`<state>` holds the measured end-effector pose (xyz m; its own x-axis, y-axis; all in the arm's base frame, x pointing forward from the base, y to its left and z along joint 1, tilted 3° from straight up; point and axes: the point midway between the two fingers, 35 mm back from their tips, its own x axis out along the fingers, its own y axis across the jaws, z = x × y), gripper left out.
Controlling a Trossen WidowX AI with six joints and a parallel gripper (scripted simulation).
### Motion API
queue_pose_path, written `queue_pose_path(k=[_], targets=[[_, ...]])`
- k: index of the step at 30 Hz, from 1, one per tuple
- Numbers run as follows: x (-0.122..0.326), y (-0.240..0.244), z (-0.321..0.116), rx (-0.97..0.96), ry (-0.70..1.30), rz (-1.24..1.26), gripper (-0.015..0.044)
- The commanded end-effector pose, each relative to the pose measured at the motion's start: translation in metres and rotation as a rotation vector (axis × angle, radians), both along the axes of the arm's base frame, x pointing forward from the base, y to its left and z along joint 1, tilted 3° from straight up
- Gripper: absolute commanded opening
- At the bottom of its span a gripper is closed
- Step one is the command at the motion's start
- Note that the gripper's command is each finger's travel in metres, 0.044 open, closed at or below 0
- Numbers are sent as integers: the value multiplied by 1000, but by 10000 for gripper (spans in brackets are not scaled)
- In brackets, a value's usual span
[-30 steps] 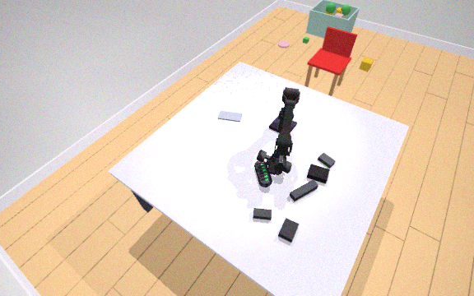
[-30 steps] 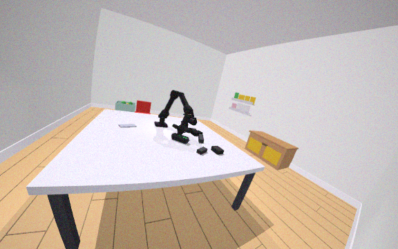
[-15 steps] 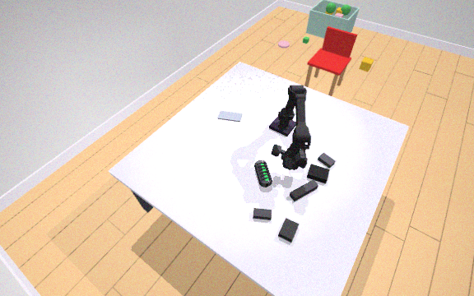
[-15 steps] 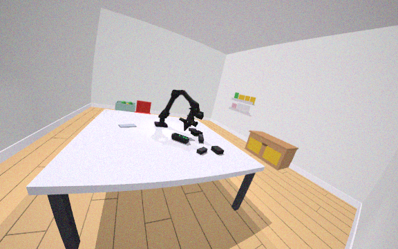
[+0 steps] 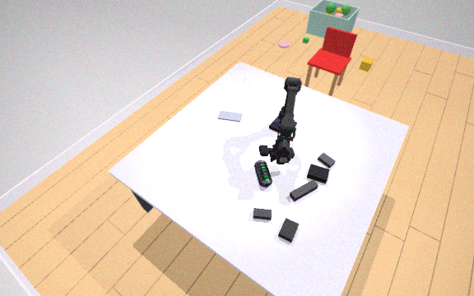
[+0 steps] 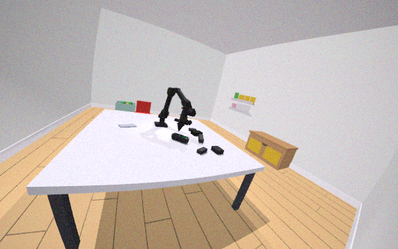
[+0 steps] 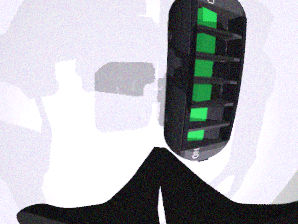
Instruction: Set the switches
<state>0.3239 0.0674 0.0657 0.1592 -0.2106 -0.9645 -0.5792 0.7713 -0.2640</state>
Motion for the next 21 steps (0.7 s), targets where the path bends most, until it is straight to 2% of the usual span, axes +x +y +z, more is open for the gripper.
queue_pose_path(k=[1, 21], targets=[[-1, -5, -2, -7, 0, 64, 0], [0, -5, -27, -6, 1, 64, 0]])
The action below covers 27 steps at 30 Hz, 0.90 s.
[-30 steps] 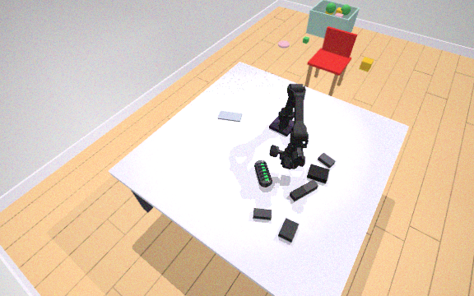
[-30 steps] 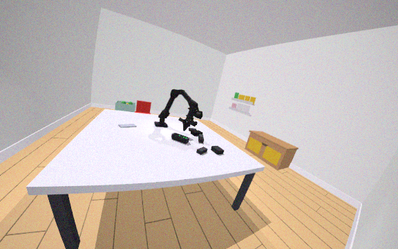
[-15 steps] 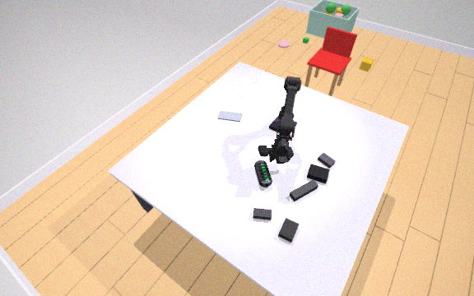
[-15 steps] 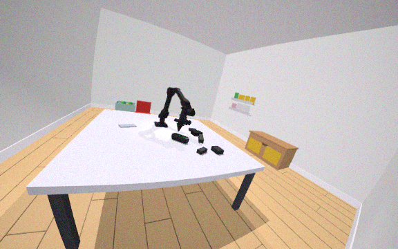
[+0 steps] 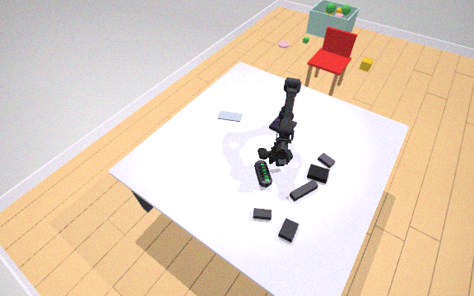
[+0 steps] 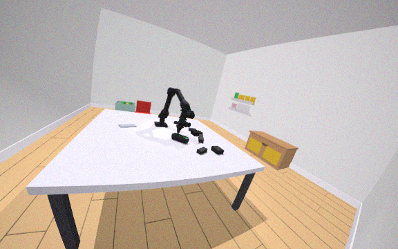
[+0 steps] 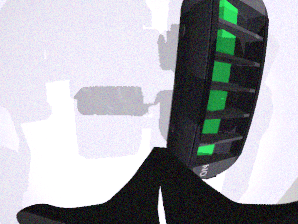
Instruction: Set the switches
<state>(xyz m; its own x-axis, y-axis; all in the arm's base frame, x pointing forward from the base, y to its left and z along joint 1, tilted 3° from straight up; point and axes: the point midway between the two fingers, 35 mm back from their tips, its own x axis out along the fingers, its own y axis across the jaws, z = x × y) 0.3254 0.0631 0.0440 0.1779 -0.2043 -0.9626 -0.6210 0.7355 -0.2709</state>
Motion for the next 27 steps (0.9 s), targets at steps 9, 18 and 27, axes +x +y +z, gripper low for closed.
queue_pose_path(k=[9, 18, 27], targets=[[-2, 0, -20, -2, 8, 5, 0], [-3, 0, -33, -2, 9, 5, 0], [-2, -2, -33, -2, 9, 5, 0]])
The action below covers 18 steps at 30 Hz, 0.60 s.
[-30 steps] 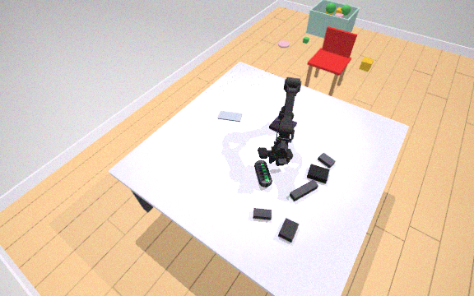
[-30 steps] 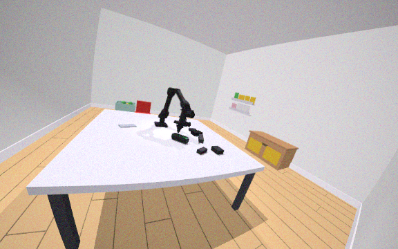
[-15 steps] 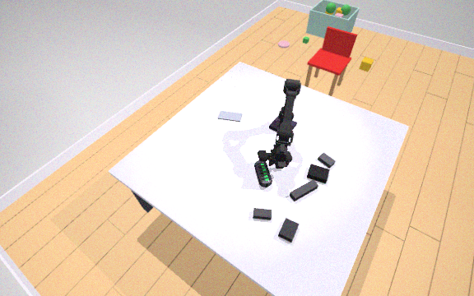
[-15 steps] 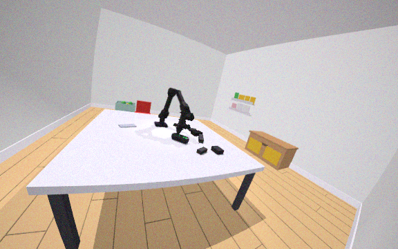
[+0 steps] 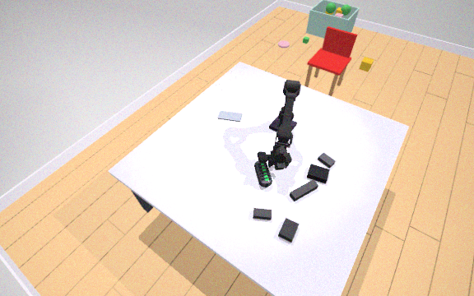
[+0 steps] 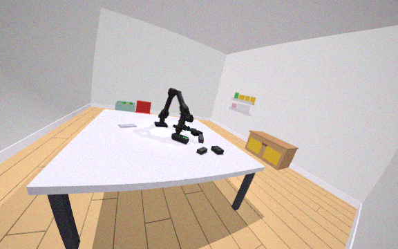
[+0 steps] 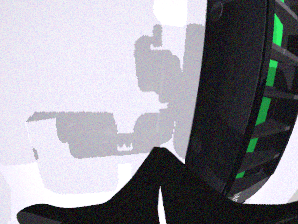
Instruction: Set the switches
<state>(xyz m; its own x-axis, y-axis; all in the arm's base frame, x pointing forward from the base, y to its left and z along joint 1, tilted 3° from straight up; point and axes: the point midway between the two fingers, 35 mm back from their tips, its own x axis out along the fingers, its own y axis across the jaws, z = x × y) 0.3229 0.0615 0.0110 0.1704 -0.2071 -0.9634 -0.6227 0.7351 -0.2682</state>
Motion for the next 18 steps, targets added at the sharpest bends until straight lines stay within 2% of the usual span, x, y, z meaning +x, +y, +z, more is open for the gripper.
queue_pose_path(k=[1, 18], targets=[[1, -1, 0, 1, 1, 6, 0], [5, -6, -1, 1, 1, 6, 0]])
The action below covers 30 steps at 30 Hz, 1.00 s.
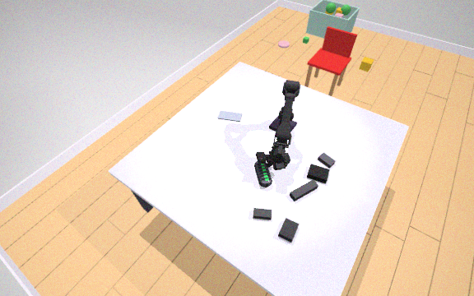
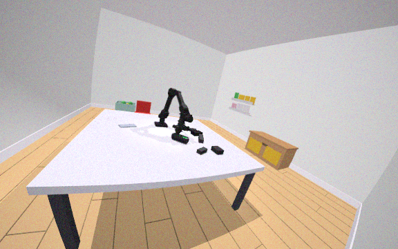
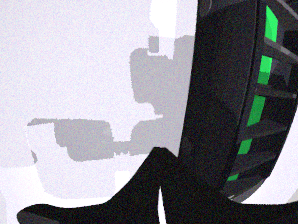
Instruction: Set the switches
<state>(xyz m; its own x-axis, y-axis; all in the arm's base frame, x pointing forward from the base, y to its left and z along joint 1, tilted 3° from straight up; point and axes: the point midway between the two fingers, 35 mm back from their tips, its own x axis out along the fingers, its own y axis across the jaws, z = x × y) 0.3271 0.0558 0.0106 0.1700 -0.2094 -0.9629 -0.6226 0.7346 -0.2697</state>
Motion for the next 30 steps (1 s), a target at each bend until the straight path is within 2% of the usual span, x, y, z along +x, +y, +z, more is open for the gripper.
queue_pose_path(k=[1, 30], targets=[[1, 0, 0, 3, 0, 6, 0], [20, -20, 0, 1, -1, 6, 0]])
